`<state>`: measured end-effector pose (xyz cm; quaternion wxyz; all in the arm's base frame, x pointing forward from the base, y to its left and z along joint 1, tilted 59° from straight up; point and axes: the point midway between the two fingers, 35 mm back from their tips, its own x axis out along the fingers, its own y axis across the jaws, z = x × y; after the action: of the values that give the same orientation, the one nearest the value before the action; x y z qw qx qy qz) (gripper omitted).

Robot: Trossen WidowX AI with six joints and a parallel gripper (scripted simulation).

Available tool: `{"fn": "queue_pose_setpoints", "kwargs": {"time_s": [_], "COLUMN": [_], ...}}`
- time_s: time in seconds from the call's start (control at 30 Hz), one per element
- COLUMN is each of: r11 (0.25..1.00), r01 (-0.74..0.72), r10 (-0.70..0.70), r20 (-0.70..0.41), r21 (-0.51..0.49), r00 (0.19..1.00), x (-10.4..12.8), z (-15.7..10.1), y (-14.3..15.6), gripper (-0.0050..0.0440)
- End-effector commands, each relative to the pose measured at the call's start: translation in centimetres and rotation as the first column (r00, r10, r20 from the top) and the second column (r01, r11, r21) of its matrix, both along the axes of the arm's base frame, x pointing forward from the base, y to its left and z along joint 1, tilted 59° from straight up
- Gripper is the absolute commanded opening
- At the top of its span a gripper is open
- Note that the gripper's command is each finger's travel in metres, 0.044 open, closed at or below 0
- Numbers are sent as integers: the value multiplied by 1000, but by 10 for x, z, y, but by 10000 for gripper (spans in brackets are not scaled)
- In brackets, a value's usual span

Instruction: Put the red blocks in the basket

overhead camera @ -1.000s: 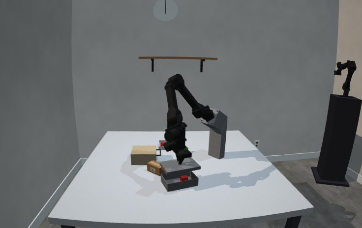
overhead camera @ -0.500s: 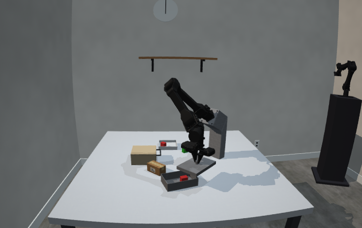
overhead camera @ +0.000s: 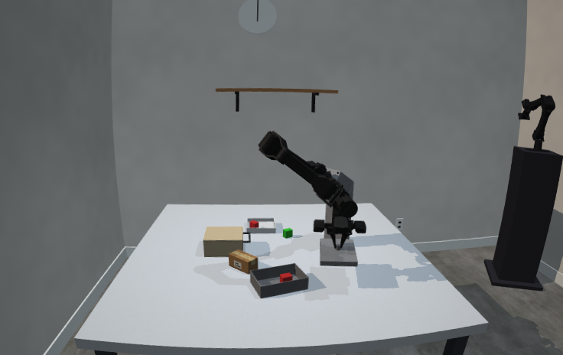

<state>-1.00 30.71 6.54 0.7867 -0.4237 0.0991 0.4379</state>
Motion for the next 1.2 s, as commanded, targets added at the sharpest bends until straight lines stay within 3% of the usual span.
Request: {"fn": "queue_pose_setpoints", "kwargs": {"time_s": [0.0, 0.2, 0.5, 0.73, 1.17], "r11": [995, 942, 942, 942, 942], "r01": [-69, -190, -190, -190, -190], "r10": [76, 258, 258, 258, 258], "r20": [87, 238, 238, 238, 238], "r21": [-74, -277, -277, -277, -277], "r00": [993, 936, 936, 936, 936], "x": [-11, -28, -12, 15, 27], "z": [-17, -65, -79, -102, -113], "y": [-5, -28, -12, 16, 29], "gripper": [0, 0, 0, 0, 0]}}
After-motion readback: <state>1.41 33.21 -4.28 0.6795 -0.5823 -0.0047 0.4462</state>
